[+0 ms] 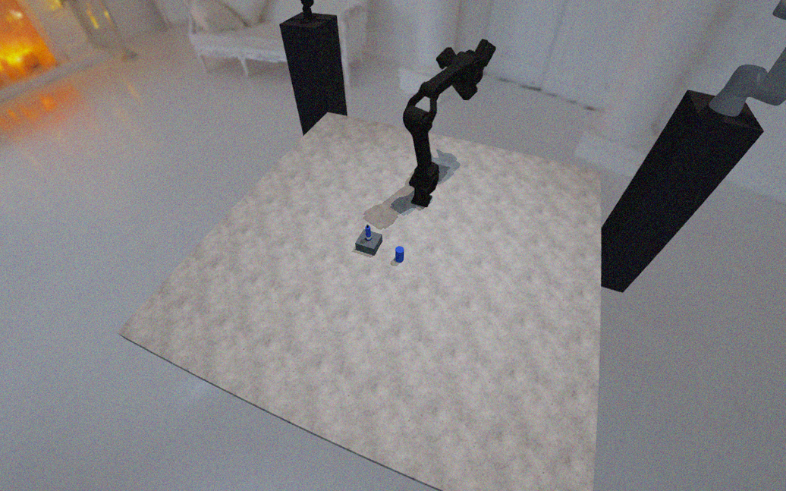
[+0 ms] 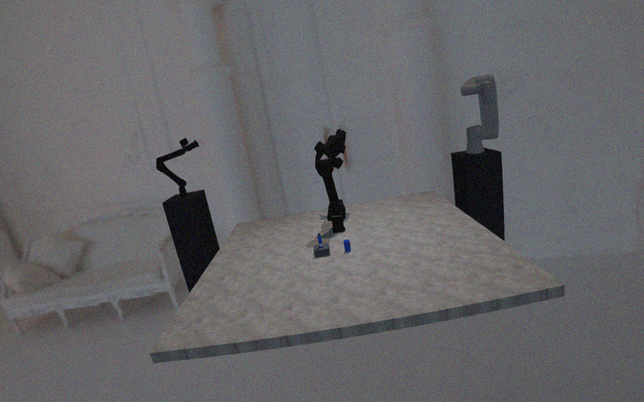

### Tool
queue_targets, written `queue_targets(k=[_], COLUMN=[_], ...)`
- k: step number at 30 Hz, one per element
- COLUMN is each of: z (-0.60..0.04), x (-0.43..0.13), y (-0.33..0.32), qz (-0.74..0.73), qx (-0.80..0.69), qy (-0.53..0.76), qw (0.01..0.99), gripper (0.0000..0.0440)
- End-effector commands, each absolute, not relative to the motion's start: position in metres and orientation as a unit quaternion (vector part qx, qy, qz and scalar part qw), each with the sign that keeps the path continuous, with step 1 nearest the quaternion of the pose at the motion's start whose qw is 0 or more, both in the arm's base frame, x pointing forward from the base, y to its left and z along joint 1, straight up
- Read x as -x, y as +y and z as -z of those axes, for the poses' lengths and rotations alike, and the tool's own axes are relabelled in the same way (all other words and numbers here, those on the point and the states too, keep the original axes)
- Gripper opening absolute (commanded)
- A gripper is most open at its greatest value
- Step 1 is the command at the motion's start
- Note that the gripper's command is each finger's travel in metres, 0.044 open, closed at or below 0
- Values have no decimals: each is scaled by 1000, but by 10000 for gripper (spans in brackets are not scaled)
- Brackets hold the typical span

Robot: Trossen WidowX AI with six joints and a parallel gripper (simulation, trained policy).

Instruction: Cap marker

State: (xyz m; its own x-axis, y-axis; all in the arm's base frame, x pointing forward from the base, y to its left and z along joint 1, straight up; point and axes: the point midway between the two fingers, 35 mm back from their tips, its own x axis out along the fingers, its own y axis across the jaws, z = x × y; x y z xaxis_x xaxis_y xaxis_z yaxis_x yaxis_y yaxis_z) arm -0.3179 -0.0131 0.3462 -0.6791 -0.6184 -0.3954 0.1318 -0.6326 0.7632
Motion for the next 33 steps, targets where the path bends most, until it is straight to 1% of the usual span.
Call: queue_targets(k=[1, 6, 8, 10, 33], z=[-345, -338, -336, -334, -309], x=[317, 315, 314, 313, 293], y=[-11, 1, 5, 10, 60], qz=[841, 847, 850, 853, 868], qx=[-334, -337, -338, -339, -359], qy=[-366, -360, -356, -352, -327], qw=[219, 198, 190, 183, 105], gripper=[374, 249, 213, 212, 273])
